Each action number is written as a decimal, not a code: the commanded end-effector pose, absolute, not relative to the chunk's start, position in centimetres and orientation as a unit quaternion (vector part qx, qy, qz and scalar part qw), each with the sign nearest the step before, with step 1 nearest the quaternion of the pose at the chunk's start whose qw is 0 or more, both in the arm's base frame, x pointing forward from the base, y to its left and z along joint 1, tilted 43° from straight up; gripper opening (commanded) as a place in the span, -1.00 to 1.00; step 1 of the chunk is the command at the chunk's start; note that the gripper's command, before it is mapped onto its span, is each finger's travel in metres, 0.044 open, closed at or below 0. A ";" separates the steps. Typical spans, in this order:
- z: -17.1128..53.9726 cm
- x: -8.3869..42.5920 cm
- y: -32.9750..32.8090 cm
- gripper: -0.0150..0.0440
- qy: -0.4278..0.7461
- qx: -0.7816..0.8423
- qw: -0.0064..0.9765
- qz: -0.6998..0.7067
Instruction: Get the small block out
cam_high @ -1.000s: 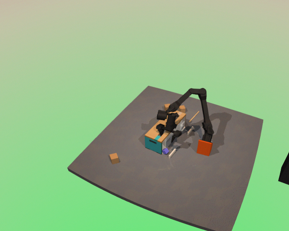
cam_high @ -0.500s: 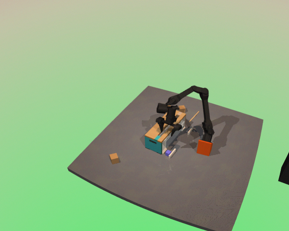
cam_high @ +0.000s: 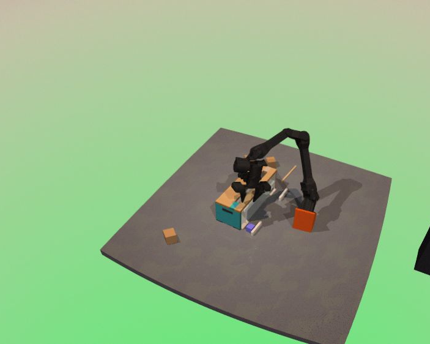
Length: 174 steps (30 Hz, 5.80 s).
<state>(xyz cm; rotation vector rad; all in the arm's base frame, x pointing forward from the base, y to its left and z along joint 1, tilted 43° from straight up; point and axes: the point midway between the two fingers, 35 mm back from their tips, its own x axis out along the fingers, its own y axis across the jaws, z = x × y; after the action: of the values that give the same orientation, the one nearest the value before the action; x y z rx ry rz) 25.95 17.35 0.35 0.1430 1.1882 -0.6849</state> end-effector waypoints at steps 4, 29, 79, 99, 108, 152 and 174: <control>-0.6 24.8 18.4 0.47 0.600 -0.391 0.698 -0.018; -1.6 23.1 20.1 0.47 0.383 -0.841 0.113 0.366; -9.6 23.6 14.2 0.47 0.180 -0.819 -0.302 0.453; -12.1 24.1 12.2 0.47 0.180 -0.819 -0.302 0.453; -13.1 24.3 11.2 0.47 0.180 -0.819 -0.302 0.453; -5.5 22.0 17.2 -0.49 0.080 -0.790 -0.360 0.490; -0.2 19.8 19.7 -0.49 -0.078 -0.739 -0.457 0.489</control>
<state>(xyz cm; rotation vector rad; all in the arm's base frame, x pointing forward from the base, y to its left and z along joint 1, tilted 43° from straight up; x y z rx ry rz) 19.96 19.68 -0.21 1.8315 0.1794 -1.2042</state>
